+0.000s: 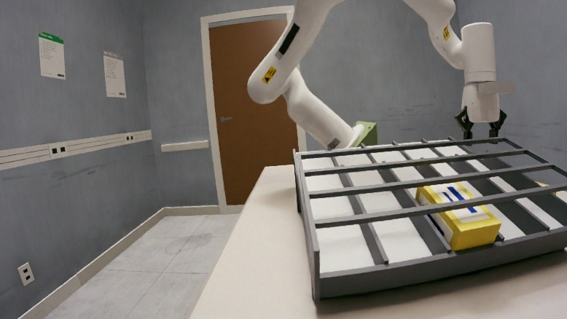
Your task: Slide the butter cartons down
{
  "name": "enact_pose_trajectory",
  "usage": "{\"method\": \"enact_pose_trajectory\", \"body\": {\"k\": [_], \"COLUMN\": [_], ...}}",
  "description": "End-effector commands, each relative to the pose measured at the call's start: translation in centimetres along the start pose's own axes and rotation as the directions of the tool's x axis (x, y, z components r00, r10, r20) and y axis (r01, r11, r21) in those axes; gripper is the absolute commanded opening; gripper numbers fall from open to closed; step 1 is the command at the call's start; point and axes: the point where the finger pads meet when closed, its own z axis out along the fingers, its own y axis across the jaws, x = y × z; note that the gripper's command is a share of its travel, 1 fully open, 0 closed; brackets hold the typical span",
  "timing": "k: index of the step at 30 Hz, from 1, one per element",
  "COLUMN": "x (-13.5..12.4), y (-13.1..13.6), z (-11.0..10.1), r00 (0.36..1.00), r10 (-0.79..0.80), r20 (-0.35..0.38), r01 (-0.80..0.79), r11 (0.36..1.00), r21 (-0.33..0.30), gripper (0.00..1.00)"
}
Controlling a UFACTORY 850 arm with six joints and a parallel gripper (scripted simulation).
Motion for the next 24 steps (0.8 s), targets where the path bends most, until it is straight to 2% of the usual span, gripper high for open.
{"method": "enact_pose_trajectory", "body": {"k": [1,12,14,15,24], "x": [0.1,0.2,0.2,0.1,0.2], "y": [-0.1,-0.2,-0.2,-0.1,-0.2], "z": [0.6,5.0,5.0,4.0,6.5], "r00": [1.000,1.000,1.000,1.000,1.000], "r10": [0.001,0.001,0.001,0.001,0.001], "r20": [-0.002,-0.002,-0.002,-0.001,-0.001], "r01": [-0.001,-0.001,-0.001,-0.001,-0.001], "r11": [1.000,1.000,1.000,1.000,1.000], "r21": [0.003,0.003,0.003,0.003,0.003], "gripper": [0.90,0.90,0.90,0.90,0.90]}}
